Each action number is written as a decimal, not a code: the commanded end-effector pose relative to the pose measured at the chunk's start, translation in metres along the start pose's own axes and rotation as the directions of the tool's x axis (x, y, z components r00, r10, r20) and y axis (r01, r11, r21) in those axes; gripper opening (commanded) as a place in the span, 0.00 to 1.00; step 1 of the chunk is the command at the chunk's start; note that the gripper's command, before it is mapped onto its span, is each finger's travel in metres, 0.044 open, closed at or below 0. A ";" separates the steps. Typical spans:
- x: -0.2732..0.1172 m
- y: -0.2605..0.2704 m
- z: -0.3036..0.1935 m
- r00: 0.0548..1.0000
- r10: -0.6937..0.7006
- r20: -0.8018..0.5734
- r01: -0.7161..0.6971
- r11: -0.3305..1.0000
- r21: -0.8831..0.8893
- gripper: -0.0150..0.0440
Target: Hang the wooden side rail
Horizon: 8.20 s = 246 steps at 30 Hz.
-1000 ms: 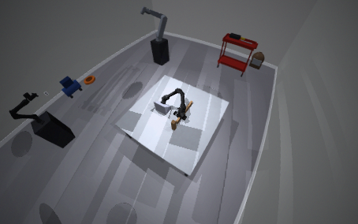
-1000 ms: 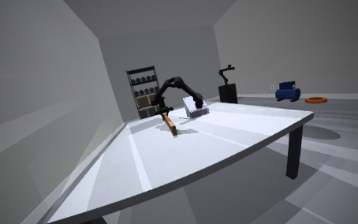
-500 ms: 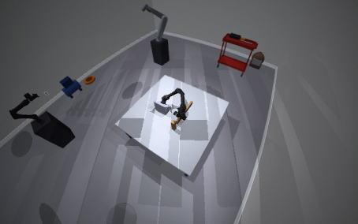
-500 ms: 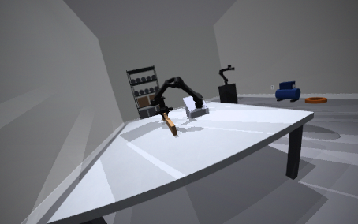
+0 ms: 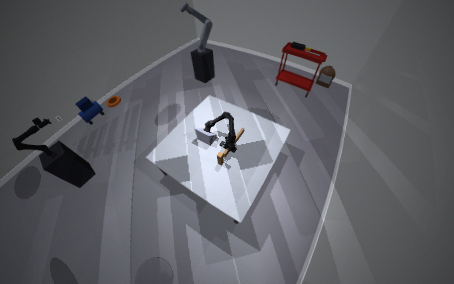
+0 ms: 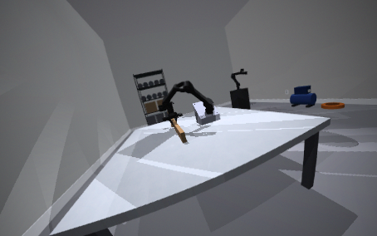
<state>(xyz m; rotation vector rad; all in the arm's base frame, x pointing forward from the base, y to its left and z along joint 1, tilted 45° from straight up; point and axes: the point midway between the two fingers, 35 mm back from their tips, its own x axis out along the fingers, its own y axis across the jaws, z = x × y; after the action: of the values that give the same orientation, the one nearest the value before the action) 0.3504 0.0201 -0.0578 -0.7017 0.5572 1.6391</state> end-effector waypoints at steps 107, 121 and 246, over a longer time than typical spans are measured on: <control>-0.004 0.001 -0.015 1.000 -0.010 -0.005 0.010 1.000 0.005 0.25; -0.005 0.000 -0.016 1.000 -0.010 -0.005 0.010 1.000 0.005 0.25; -0.006 0.001 -0.029 1.000 -0.011 -0.006 0.011 1.000 0.005 0.25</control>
<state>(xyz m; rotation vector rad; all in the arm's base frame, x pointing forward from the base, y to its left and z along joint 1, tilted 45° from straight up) 0.3533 0.0029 -0.0747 -0.7029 0.5577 1.6392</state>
